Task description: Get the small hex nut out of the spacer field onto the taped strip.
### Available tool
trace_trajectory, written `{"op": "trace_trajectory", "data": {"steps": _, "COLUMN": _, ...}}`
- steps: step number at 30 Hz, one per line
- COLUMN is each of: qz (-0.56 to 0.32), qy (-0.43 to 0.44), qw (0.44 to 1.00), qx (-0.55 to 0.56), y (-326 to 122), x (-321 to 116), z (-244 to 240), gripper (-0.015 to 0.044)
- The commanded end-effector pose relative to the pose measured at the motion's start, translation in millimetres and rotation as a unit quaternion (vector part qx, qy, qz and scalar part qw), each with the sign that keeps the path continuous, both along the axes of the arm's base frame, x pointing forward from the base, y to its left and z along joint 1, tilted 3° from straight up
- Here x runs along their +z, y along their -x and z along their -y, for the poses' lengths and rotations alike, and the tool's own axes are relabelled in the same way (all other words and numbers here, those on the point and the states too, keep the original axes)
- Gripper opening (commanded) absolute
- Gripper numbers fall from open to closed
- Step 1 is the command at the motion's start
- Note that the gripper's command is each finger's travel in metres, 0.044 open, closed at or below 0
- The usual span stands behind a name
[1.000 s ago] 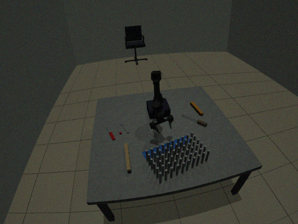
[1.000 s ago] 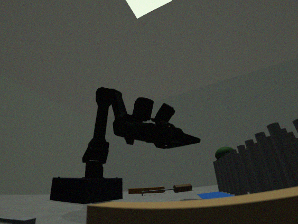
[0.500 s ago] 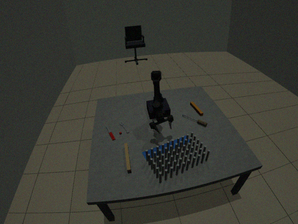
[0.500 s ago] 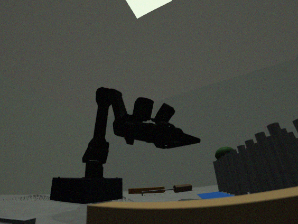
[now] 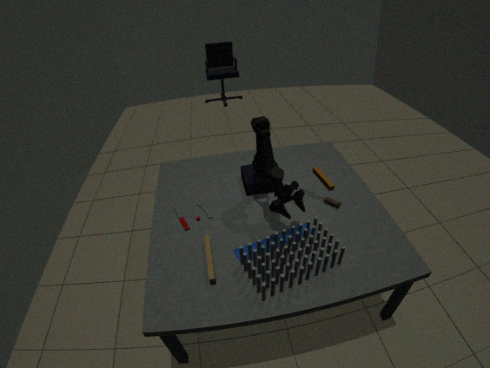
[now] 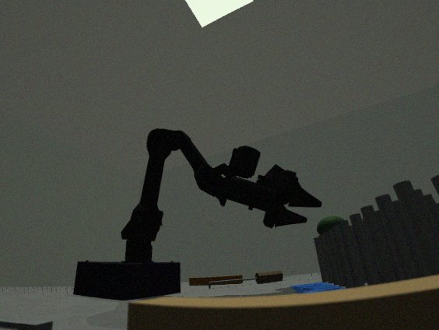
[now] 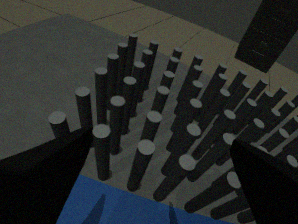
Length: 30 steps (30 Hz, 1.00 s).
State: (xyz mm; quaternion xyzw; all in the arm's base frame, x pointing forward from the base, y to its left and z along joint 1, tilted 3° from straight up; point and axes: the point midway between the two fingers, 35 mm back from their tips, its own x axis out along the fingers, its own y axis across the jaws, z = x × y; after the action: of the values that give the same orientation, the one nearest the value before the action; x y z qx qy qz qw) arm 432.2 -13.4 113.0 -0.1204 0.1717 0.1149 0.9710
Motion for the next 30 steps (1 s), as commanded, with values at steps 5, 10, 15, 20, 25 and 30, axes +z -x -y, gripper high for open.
{"op": "trace_trajectory", "data": {"steps": 5, "qz": 0.004, "qy": 0.103, "qw": 0.991, "qx": 0.083, "y": -10, "x": 6, "z": -48, "gripper": 0.044}}
{"op": "trace_trajectory", "data": {"steps": 10, "qz": 0.002, "qy": 0.215, "qw": 0.961, "qx": 0.176, "y": -18, "x": 1, "z": -91, "gripper": 0.044}}
{"op": "trace_trajectory", "data": {"steps": 15, "qz": -0.018, "qy": 0.329, "qw": 0.904, "qx": 0.274, "y": -24, "x": -15, "z": -128, "gripper": 0.044}}
{"op": "trace_trajectory", "data": {"steps": 20, "qz": -0.025, "qy": 0.5, "qw": 0.733, "qx": 0.461, "y": -15, "x": -41, "z": -194, "gripper": 0.044}}
{"op": "trace_trajectory", "data": {"steps": 25, "qz": 0.002, "qy": 0.595, "qw": 0.52, "qx": 0.612, "y": 11, "x": -59, "z": -247, "gripper": 0.044}}
{"op": "trace_trajectory", "data": {"steps": 30, "qz": 0.038, "qy": 0.626, "qw": 0.332, "qx": 0.704, "y": 38, "x": -68, "z": -282, "gripper": 0.044}}
